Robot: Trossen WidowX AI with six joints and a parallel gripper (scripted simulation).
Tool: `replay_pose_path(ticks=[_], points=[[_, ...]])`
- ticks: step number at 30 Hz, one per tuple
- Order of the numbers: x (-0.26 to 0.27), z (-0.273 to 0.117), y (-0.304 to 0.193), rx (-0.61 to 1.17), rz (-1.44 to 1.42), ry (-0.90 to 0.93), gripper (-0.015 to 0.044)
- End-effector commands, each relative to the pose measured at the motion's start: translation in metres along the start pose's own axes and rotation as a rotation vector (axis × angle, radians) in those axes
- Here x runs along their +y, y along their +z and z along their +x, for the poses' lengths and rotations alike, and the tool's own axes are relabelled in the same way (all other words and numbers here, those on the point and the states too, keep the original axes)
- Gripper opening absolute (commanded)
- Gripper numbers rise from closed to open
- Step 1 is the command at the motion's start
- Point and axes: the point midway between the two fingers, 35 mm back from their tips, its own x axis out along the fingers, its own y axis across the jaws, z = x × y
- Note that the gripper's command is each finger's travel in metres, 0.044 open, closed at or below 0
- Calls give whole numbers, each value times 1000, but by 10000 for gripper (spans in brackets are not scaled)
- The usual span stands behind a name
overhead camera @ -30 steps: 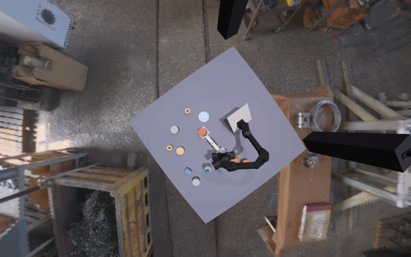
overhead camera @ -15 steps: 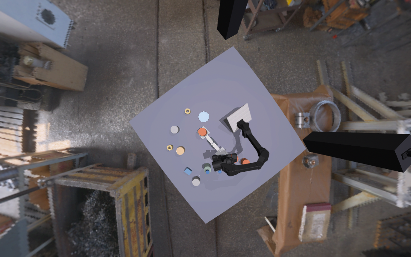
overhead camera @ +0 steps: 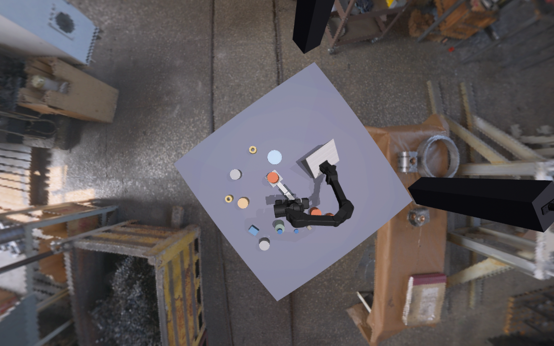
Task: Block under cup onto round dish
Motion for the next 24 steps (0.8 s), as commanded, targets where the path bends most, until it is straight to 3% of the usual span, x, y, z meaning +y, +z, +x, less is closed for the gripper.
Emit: replay_pose_path(ticks=[1,24], points=[[-21,4,-29,6,6,-7,0],[-83,52,-207,20,5,-3,0]])
